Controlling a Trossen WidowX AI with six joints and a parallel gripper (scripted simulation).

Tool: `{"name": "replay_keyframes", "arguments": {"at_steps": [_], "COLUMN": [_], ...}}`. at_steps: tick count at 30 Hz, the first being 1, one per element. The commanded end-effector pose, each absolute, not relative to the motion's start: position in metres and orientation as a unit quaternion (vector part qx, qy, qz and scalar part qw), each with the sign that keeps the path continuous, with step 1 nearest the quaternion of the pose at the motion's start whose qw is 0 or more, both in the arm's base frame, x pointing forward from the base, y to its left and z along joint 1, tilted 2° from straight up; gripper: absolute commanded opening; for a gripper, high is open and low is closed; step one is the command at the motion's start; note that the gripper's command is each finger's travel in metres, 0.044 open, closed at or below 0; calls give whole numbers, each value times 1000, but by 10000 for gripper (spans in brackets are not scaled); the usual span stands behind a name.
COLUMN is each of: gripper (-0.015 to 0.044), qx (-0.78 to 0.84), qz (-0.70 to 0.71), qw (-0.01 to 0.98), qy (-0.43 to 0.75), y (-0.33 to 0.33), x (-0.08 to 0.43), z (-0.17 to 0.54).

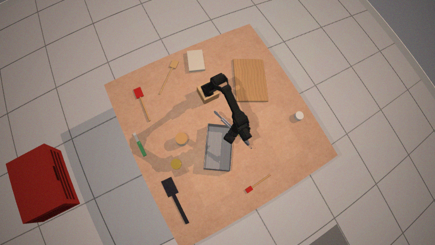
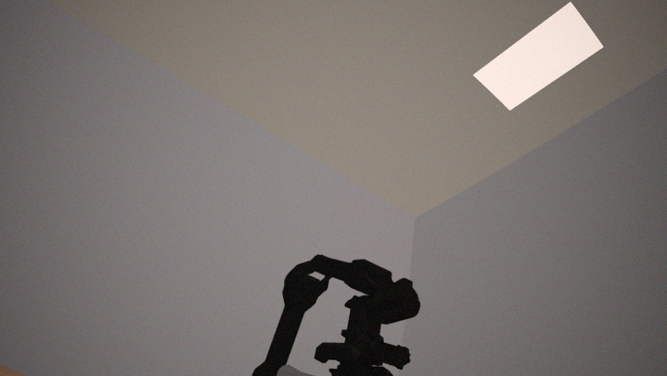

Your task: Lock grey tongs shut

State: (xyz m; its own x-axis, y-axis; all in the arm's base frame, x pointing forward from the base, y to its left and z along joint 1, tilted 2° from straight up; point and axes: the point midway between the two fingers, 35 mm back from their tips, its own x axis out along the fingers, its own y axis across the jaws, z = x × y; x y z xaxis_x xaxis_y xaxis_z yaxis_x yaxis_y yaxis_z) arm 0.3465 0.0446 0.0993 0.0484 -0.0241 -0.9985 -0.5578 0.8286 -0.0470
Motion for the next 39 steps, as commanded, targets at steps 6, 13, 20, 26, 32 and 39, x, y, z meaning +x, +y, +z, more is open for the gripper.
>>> {"name": "replay_keyframes", "arguments": {"at_steps": [6, 13, 20, 26, 32, 39], "gripper": [-150, -150, -150, -150, -150, -150], "qx": [-184, -150, -115, -83, -55, -21], "qz": [164, 137, 105, 79, 51, 20], "qw": [700, 707, 713, 717, 719, 719], "qy": [670, 678, 684, 688, 691, 695], "y": [94, 134, 173, 203, 231, 260], "x": [338, 325, 307, 289, 269, 243], "z": [98, 96, 95, 95, 94, 93]}}
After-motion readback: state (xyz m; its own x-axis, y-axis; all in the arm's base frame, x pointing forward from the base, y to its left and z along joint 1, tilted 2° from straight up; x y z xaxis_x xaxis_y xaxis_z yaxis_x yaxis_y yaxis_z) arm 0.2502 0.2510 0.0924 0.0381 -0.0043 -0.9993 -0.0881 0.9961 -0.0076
